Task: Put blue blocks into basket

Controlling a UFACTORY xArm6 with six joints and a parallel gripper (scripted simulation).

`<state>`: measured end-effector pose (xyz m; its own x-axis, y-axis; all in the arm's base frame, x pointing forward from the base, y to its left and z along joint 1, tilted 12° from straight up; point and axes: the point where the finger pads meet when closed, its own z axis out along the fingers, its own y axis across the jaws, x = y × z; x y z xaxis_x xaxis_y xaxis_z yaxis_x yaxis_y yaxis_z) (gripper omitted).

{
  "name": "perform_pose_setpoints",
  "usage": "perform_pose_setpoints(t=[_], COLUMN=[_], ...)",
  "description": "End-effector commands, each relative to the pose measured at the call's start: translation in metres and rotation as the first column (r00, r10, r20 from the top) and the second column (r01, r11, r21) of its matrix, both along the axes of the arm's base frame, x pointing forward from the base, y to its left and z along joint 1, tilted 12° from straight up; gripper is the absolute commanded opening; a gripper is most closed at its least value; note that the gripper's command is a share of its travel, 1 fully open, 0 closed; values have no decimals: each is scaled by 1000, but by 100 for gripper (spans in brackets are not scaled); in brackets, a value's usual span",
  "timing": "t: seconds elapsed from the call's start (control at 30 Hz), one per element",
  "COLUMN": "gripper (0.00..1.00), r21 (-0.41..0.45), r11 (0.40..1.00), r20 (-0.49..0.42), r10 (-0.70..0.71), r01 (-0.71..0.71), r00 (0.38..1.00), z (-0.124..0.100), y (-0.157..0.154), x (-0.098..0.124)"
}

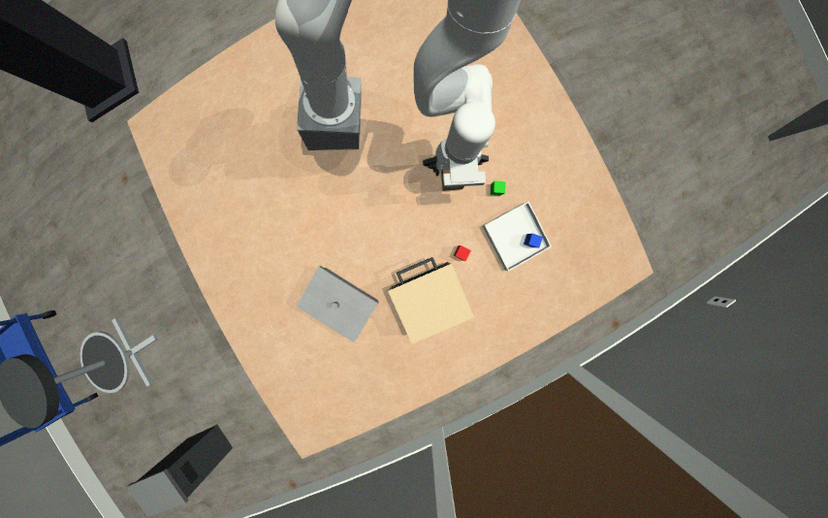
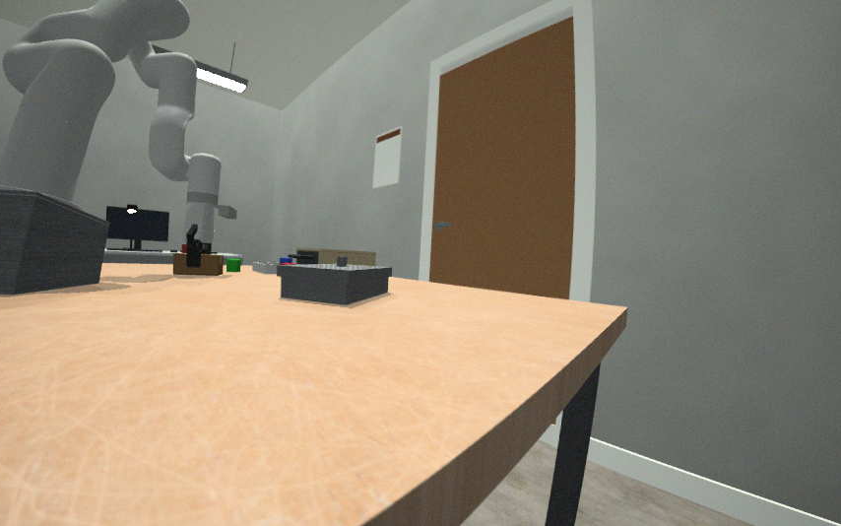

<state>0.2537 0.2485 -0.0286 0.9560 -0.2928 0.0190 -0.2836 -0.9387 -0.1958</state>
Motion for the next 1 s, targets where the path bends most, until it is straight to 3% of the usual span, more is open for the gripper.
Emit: perform_pose_setpoints(t=[0.0,0.53,0.57,0.97], gripper=[90,90,62,62], r21=[3,3,3,3], r11=[1000,1000,1000,1000], r20=[3,3,3,3], r10=[0,0,0,0], r01=[0,0,0,0], r00=[1000,1000,1000,1000], z=[1,1,1,1], y=[1,1,1,1], x=[1,1,1,1])
